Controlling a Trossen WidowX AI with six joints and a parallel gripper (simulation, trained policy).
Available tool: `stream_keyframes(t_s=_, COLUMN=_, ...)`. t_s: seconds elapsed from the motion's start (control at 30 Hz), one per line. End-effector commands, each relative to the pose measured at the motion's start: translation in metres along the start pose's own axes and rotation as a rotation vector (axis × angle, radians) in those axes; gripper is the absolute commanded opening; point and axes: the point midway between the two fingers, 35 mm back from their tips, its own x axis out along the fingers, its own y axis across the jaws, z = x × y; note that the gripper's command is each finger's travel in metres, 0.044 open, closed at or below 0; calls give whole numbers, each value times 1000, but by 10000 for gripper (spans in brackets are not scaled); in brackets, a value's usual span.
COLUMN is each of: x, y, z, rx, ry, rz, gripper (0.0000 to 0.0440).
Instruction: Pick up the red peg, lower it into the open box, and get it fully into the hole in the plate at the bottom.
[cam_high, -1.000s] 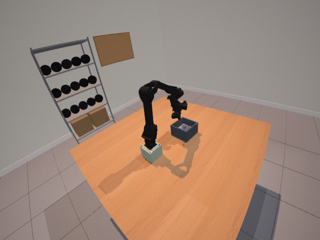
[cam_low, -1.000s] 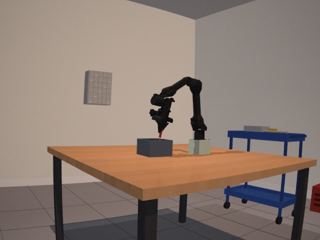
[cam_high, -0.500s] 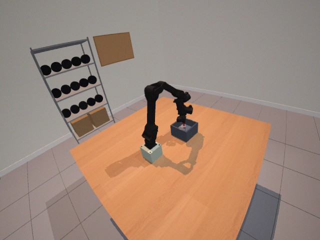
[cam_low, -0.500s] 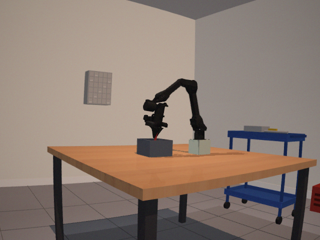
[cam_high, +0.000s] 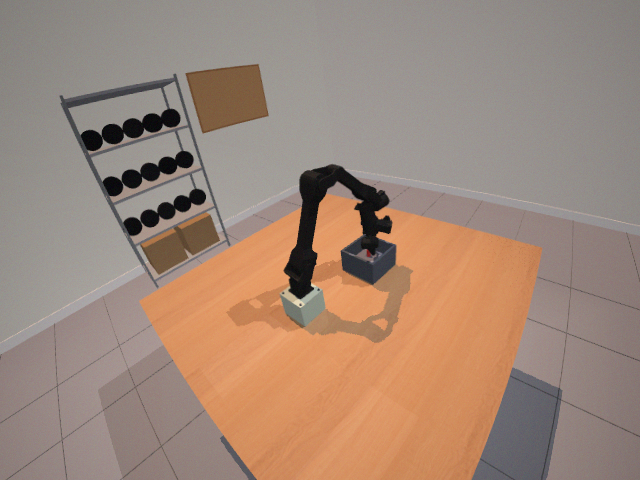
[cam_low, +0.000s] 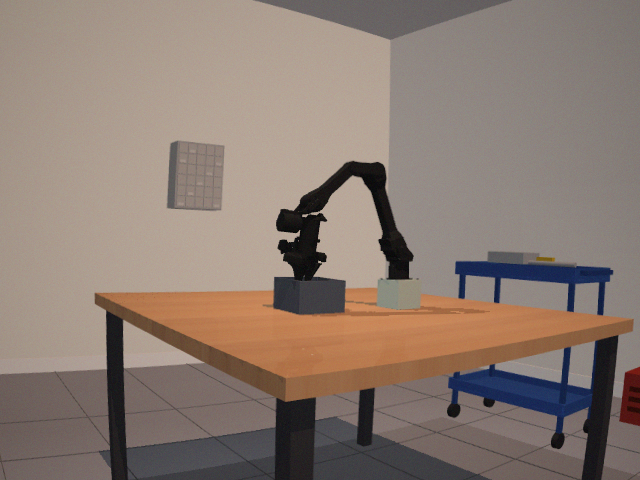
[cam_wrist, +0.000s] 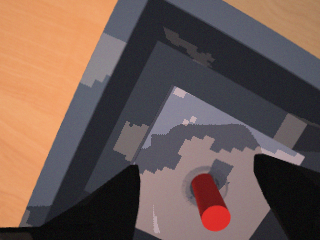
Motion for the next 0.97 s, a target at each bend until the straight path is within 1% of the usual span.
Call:
stream_keyframes(t_s=0.0, x=0, y=5, z=10, rx=-12, ry=-8, rz=8, gripper=343)
stream_keyframes(t_s=0.1, x=0, y=8, z=19, rx=-18, ry=-18, rz=10, gripper=394)
stream_keyframes(t_s=0.17, x=0, y=11, z=26, rx=-17, ry=-35, rz=24, gripper=437)
stream_keyframes(t_s=0.6, x=-10, y=18, z=77, rx=28, ry=-152, rz=82, gripper=440)
stream_keyframes(t_s=0.93, x=-10, y=18, z=80, rx=31, ry=-158, rz=84, gripper=440)
